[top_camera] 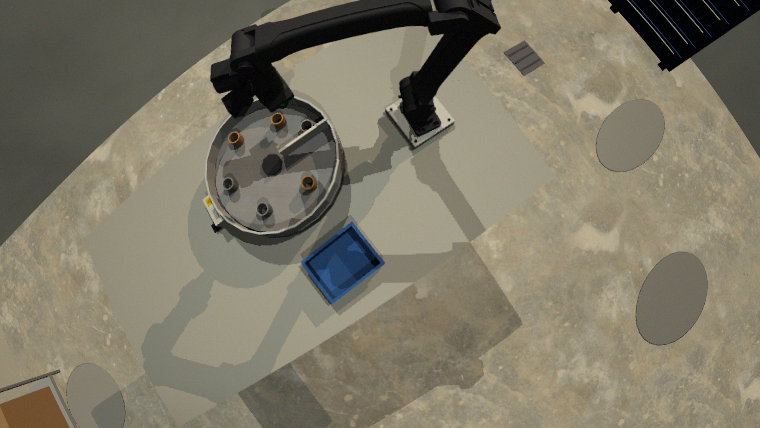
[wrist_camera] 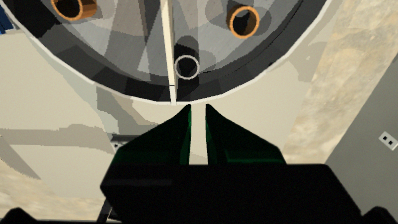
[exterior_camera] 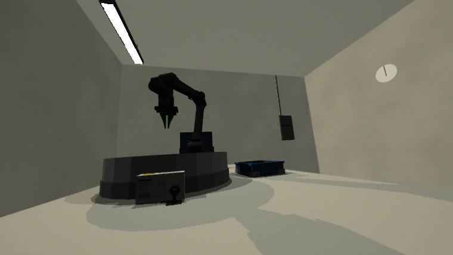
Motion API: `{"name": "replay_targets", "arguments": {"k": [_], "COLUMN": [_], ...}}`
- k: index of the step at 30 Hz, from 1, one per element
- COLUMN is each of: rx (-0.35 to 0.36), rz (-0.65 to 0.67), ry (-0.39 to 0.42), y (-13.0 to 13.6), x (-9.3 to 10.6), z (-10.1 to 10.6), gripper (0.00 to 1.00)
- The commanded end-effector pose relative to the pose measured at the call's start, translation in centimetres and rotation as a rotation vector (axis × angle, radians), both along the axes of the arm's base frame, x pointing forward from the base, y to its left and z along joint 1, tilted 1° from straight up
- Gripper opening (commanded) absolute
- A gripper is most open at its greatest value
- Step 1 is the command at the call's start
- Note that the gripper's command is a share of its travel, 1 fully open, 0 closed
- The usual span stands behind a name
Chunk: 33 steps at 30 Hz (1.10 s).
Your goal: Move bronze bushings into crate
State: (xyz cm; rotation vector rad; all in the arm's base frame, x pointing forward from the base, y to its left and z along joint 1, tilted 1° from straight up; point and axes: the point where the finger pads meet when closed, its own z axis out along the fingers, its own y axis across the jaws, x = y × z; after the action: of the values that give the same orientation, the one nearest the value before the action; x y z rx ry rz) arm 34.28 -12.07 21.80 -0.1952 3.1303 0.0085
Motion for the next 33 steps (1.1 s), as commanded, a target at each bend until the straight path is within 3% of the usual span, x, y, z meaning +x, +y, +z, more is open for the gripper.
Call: {"name": "replay_targets", "arguments": {"k": [1,13,14,33], "rx": [-0.011,-0.011,-0.011,-0.011], "rz": [0.003,0.003,0.003,0.003], "ry": [-0.044,-0.044,-0.044,-0.044], "y": [-0.51,-0.51,-0.51,-0.51], "x": [1.10,1.10,1.10,1.10], "z": [2.43,2.43,2.43,2.43], "gripper": [0.11,0.11,0.19,0.19]}}
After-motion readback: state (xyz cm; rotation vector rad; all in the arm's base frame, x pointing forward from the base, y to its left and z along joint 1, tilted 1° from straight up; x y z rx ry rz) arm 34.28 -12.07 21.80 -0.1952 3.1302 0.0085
